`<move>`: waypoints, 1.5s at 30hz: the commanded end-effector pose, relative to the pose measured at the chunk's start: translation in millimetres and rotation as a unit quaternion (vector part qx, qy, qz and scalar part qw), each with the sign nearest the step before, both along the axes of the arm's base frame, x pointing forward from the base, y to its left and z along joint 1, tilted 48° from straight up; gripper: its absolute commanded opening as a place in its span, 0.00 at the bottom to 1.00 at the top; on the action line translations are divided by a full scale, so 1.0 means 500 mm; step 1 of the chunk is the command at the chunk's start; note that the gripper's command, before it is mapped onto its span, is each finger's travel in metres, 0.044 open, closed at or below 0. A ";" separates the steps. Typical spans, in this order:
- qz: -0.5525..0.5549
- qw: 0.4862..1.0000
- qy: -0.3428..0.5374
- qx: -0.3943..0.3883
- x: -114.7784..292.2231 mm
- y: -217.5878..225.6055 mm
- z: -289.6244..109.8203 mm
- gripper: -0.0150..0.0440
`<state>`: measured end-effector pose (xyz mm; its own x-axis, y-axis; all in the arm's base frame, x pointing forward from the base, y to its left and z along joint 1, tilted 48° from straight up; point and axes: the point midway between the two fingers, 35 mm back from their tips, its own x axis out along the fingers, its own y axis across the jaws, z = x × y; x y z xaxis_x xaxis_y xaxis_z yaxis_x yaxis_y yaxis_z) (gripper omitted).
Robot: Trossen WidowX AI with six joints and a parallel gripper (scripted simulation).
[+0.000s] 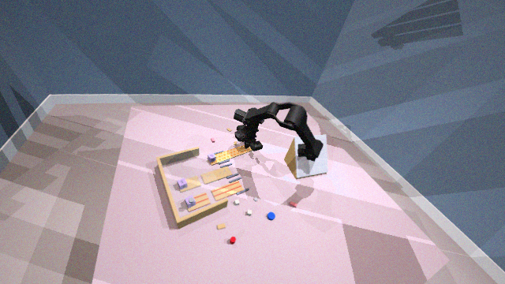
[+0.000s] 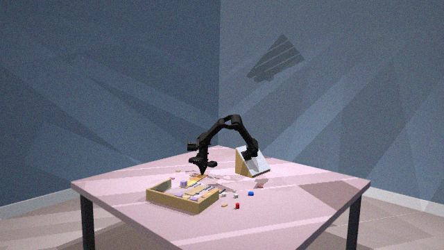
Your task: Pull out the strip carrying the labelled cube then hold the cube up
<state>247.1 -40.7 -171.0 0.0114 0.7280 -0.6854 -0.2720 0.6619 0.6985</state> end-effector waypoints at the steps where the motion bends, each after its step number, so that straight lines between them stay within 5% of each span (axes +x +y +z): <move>1: 0.007 1.000 0.015 0.004 -0.021 0.012 -0.006 0.25; 23: 0.007 1.000 0.015 0.002 0.004 -0.063 0.057 0.25; 39: 0.049 0.998 -0.031 0.004 0.121 -0.035 0.093 0.97; 45: 0.049 0.998 -0.031 0.004 0.162 -0.028 0.107 1.00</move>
